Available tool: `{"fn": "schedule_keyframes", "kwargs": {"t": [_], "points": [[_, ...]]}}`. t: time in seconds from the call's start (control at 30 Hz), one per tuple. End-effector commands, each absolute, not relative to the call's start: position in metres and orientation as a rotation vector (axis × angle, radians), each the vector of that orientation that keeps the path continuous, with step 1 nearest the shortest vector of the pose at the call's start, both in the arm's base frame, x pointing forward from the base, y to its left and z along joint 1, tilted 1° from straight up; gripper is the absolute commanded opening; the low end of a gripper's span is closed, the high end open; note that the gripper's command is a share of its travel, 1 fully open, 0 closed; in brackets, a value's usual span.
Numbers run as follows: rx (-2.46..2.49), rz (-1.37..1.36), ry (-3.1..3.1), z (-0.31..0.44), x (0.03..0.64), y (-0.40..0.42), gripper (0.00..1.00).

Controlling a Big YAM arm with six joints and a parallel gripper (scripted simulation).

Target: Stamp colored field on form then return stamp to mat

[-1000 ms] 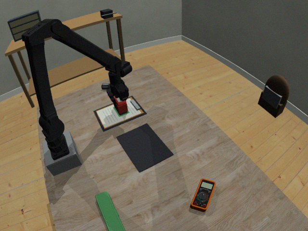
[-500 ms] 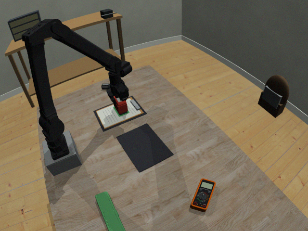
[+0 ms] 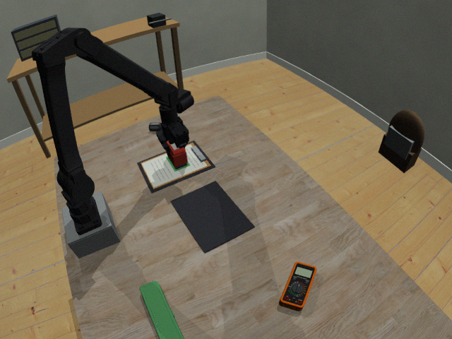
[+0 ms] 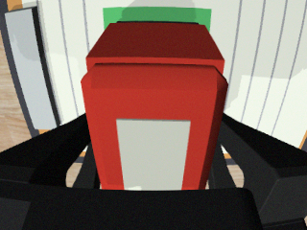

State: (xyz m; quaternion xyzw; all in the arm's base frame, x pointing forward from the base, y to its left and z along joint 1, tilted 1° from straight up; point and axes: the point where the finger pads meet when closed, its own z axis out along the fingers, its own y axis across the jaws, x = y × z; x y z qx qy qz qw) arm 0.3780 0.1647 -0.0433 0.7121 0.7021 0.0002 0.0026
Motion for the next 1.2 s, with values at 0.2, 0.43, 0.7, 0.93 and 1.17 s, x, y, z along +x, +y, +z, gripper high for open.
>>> {"fn": "schedule_keyframes", "kwargs": {"t": [0.2,0.43,0.7,0.93,1.17], "points": [[2.234,-0.024,2.206,-0.07,0.381,0.16,0.33],[2.234,-0.024,2.206,-0.07,0.381,0.16,0.33],[2.226,0.016,2.199,-0.055,0.394,0.166,0.33],[2.228,0.0,2.203,-0.038,0.395,0.167,0.33],[2.228,0.003,2.202,-0.018,0.396,0.167,0.33]]}}
